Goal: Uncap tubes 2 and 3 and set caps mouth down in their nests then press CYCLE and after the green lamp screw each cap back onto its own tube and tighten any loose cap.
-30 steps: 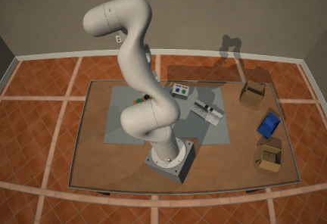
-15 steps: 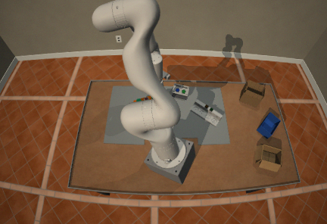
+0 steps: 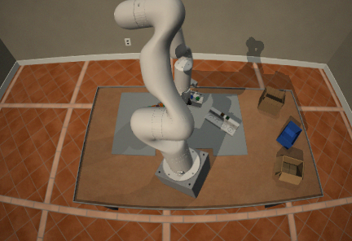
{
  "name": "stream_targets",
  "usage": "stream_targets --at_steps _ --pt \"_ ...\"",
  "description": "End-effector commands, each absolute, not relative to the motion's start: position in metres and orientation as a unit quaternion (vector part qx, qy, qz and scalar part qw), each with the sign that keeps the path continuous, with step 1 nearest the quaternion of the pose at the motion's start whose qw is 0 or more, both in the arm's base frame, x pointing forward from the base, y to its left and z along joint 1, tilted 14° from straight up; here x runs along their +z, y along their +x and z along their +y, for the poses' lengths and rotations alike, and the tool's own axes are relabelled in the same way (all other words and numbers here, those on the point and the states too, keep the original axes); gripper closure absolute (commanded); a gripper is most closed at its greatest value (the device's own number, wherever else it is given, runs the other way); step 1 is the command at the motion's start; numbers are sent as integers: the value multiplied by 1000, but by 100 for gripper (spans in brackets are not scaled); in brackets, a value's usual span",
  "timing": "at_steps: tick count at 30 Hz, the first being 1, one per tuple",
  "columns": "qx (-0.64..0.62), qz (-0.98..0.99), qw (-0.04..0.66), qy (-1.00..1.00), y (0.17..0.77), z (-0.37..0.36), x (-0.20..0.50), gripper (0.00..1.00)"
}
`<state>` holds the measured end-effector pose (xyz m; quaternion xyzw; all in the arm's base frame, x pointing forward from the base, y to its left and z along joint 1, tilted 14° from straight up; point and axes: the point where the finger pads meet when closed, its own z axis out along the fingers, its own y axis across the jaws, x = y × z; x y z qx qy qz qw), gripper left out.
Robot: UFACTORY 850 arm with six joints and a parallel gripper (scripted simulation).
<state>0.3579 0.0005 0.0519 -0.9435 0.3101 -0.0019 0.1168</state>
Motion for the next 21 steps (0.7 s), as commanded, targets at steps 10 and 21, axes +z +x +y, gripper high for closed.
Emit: stream_targets --at_steps 10,21 --pt "-14 309 122 -943 354 -78 33 100" --pt "-14 309 122 -943 350 -127 22 100"
